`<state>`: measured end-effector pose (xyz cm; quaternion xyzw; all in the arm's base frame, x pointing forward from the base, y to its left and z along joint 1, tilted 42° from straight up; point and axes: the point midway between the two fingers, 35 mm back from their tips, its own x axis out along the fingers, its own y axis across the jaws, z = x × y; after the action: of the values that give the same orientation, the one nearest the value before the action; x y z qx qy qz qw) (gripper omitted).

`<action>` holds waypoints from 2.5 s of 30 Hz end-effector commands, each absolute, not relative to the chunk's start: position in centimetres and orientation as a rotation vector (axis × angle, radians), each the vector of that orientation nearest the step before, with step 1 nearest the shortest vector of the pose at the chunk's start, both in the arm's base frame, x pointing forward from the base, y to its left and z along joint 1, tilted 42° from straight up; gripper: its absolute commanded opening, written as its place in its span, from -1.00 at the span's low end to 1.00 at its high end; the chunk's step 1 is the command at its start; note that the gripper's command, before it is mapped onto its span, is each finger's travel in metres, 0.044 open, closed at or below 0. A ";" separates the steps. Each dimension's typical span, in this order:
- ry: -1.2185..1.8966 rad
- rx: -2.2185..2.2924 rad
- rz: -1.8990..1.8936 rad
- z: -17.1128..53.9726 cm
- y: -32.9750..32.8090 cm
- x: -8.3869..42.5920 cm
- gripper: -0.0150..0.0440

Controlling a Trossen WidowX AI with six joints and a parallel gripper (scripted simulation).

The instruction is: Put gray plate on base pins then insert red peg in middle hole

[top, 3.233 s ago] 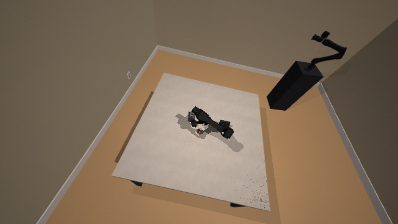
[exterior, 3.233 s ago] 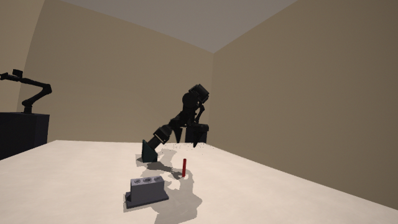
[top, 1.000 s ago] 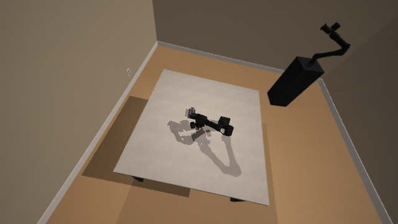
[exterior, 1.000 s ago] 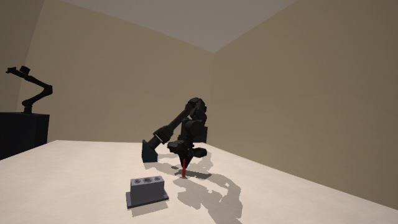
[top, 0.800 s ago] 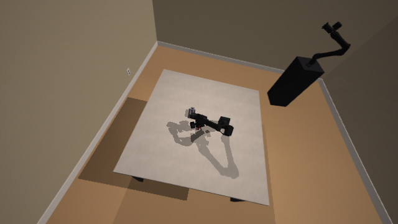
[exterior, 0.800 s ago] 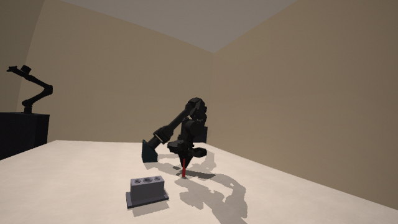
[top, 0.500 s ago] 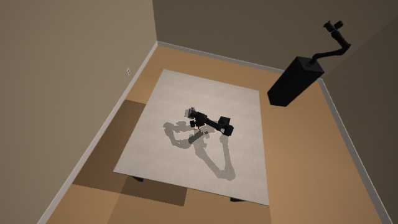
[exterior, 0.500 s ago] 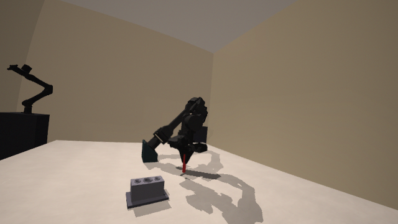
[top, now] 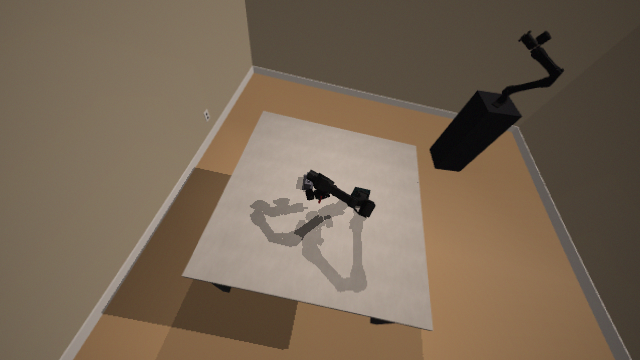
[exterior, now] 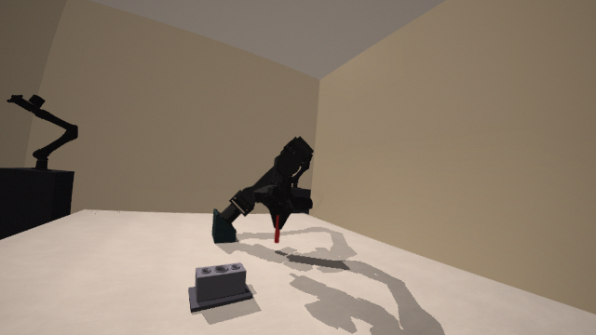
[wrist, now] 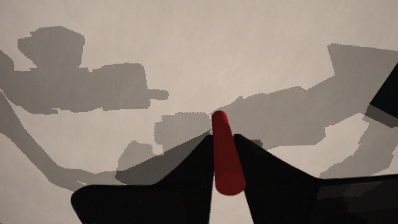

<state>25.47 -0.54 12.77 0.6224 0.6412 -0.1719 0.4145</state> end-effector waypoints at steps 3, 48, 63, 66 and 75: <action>1.611 1.564 -0.432 12.9 -0.9 25.6 -0.49; 1.603 1.553 -0.430 6.3 -10.6 31.8 -0.49; 1.603 1.554 -0.426 3.2 -13.9 32.9 -0.49; 1.603 1.554 -0.425 2.5 -14.5 33.1 -0.49; 1.603 1.554 -0.424 2.2 -14.8 33.2 -0.49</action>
<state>33.14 -14.65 2.21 0.6223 0.6401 -0.1705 0.4171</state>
